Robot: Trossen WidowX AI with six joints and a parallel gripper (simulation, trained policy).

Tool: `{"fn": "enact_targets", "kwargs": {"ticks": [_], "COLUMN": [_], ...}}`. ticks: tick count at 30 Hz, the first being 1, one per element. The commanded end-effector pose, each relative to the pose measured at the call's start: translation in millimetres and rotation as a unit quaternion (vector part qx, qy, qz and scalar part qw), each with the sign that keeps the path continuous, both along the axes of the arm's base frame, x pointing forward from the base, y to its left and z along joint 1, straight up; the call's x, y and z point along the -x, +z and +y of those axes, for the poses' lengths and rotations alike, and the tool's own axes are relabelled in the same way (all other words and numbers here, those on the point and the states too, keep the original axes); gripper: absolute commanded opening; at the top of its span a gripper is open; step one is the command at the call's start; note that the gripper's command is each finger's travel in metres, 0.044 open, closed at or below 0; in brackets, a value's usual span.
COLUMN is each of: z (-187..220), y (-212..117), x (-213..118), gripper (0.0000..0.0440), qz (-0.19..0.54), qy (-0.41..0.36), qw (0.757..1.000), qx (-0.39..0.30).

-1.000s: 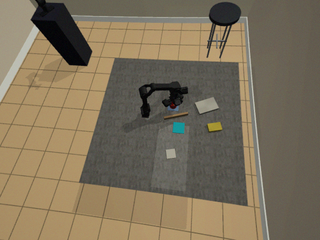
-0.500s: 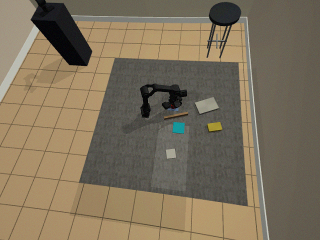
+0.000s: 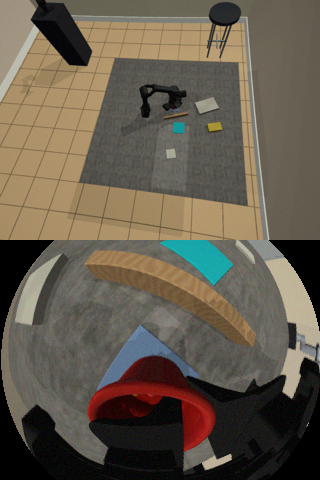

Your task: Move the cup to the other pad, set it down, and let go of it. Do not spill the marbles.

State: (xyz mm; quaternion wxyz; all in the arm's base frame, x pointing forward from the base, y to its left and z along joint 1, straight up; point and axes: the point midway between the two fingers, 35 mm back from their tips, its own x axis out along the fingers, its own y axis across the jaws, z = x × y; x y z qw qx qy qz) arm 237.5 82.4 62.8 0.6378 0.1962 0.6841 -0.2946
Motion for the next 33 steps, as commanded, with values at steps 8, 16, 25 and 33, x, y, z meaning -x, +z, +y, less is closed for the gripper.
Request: {"fn": "enact_targets", "kwargs": {"ticks": [8,16,25,33], "z": [-5.7,-8.4,-16.8,-30.3], "y": [10.2,32.2,65.0,87.2], "x": [-4.1,-9.3,-18.7,-31.2], "gripper": [0.0000,0.0000,0.0000,0.0000], "qz": [-0.015,-0.033,-0.065,-0.096], "qy": [-0.013,-0.039,-0.077,-0.109], "qw": [1.000,0.999,0.994,0.989], "qx": [-0.003,-0.014,-0.028,-0.033]}}
